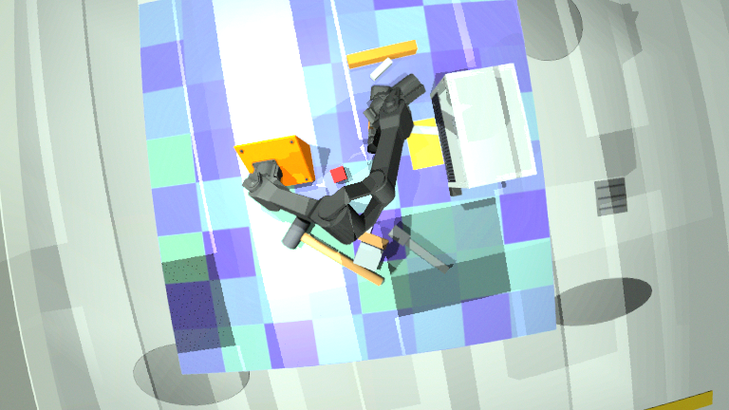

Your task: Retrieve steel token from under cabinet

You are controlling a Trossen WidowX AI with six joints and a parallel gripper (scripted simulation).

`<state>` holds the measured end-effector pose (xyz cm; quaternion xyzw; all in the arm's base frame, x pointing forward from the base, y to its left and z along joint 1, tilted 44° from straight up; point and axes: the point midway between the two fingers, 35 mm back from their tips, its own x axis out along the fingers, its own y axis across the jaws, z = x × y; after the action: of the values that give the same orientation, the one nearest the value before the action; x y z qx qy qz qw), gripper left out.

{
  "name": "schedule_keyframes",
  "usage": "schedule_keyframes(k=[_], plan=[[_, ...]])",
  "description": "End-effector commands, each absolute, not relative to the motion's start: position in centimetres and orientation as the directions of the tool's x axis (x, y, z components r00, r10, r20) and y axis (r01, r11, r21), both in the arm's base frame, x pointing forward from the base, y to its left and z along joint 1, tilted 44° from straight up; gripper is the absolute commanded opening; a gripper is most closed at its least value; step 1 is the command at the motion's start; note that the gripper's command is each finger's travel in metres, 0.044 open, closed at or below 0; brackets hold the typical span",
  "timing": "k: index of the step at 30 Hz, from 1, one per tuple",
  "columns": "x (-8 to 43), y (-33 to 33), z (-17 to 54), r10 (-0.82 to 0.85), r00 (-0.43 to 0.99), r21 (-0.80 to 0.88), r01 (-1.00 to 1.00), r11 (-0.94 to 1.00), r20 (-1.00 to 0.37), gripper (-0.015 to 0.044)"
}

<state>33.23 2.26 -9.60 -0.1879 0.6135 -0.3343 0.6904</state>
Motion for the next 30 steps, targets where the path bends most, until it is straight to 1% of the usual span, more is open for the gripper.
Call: schedule_keyframes(k=[1, 30], plan=[[32.5, 2.4, -9.8, -0.692, 0.019, -0.671, 0.227, 0.706, -0.722, 0.0000], [28.8, 3.0, -10.6, -0.691, 0.018, -0.671, 0.226, 0.706, -0.722, 0.0000]])
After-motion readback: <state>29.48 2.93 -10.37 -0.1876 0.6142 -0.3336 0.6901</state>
